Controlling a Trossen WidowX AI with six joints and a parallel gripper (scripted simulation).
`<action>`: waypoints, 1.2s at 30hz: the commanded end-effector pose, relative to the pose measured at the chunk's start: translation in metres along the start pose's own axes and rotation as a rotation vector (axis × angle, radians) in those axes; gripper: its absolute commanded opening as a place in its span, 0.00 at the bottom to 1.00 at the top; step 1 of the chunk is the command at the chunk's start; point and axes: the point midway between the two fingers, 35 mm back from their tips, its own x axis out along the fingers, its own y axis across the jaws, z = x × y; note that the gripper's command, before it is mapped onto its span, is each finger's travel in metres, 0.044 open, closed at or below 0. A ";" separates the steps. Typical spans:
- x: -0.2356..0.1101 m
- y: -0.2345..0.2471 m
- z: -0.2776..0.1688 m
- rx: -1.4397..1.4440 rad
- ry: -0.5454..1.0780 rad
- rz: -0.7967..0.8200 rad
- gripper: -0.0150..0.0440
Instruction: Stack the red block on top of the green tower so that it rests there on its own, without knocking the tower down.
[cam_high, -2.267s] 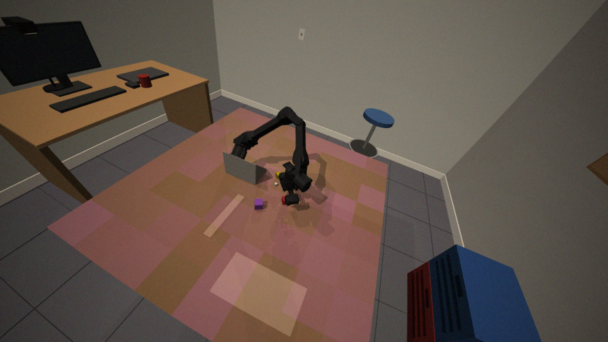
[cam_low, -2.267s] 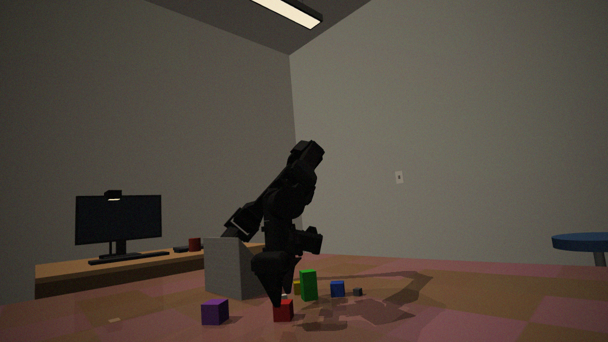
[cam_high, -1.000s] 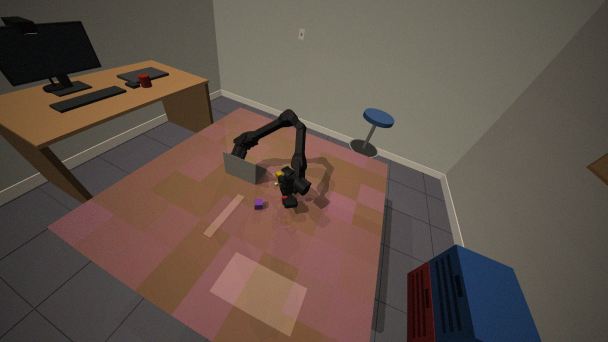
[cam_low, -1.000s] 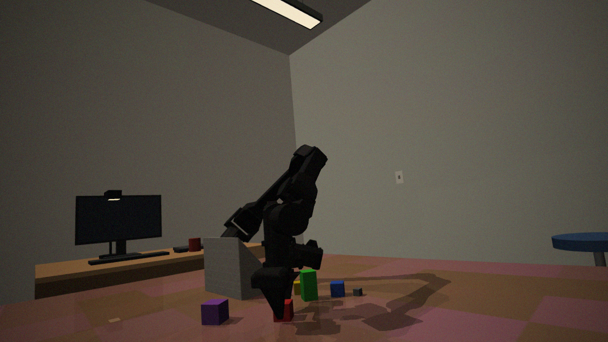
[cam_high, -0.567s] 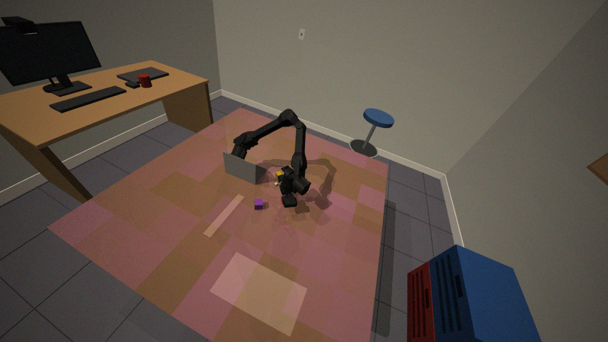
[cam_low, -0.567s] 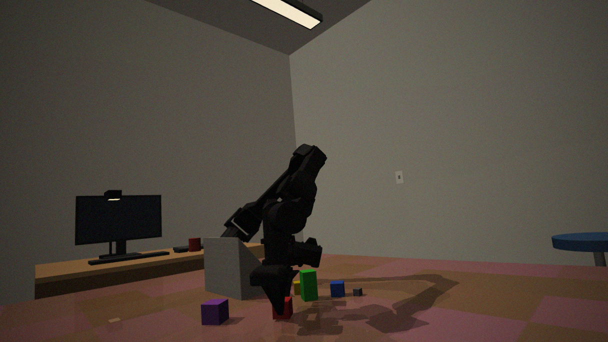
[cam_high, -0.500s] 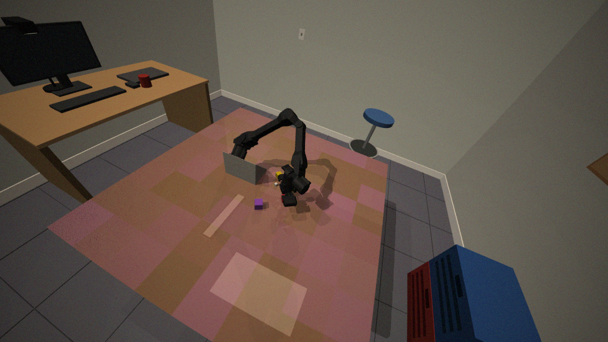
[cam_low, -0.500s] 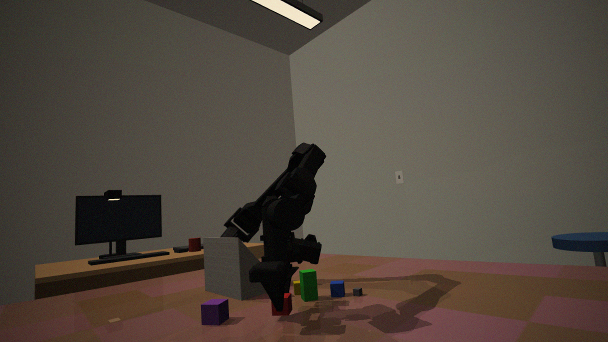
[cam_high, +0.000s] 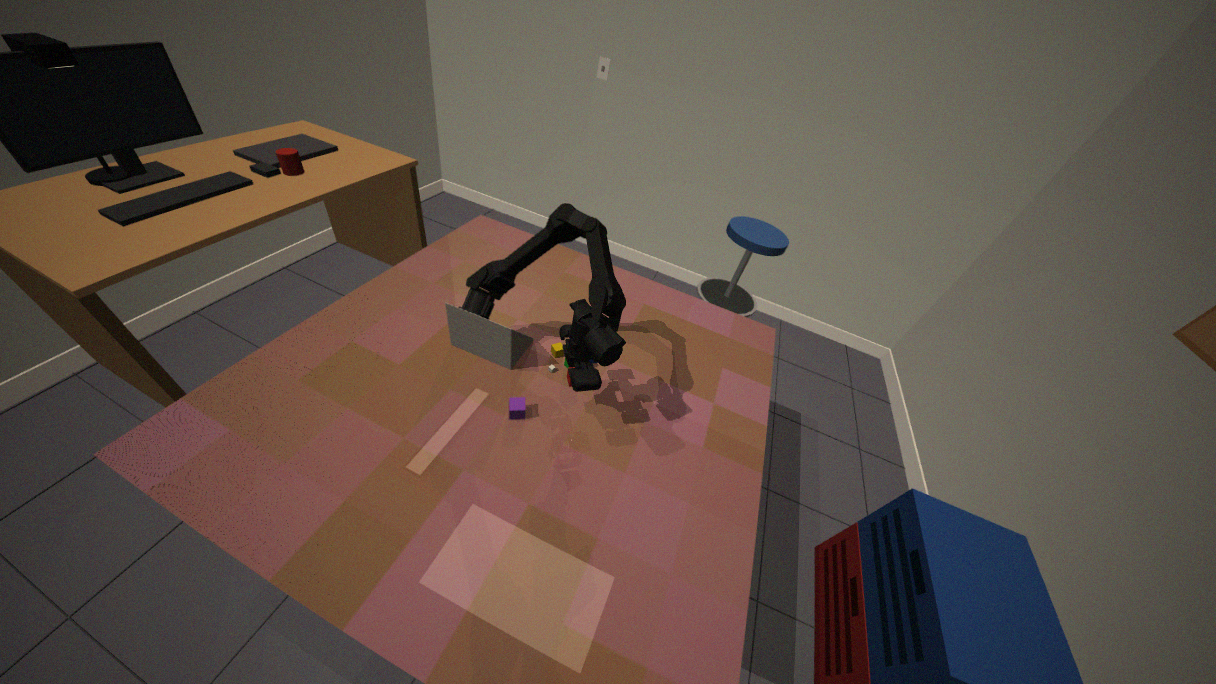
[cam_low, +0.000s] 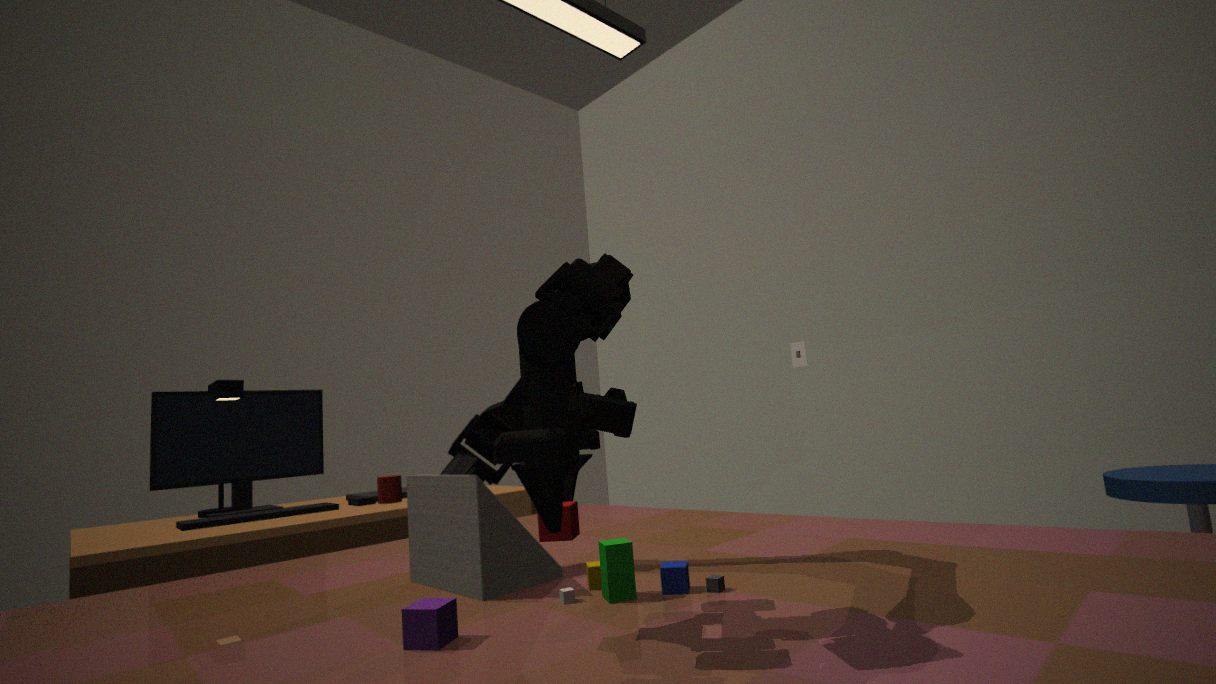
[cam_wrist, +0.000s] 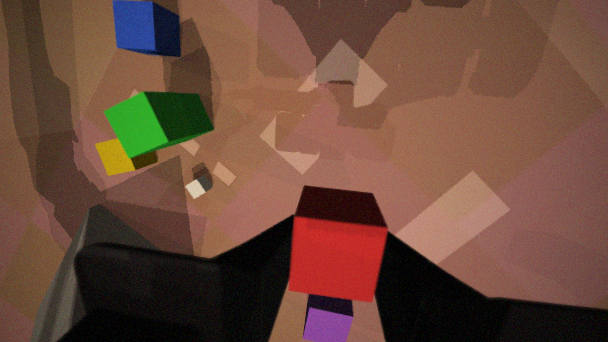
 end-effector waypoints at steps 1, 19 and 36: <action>-0.018 -0.001 0.001 -0.010 0.002 -0.007 0.25; -0.024 0.044 0.019 -0.008 0.003 -0.008 0.25; -0.021 0.124 0.033 -0.007 0.001 -0.002 0.25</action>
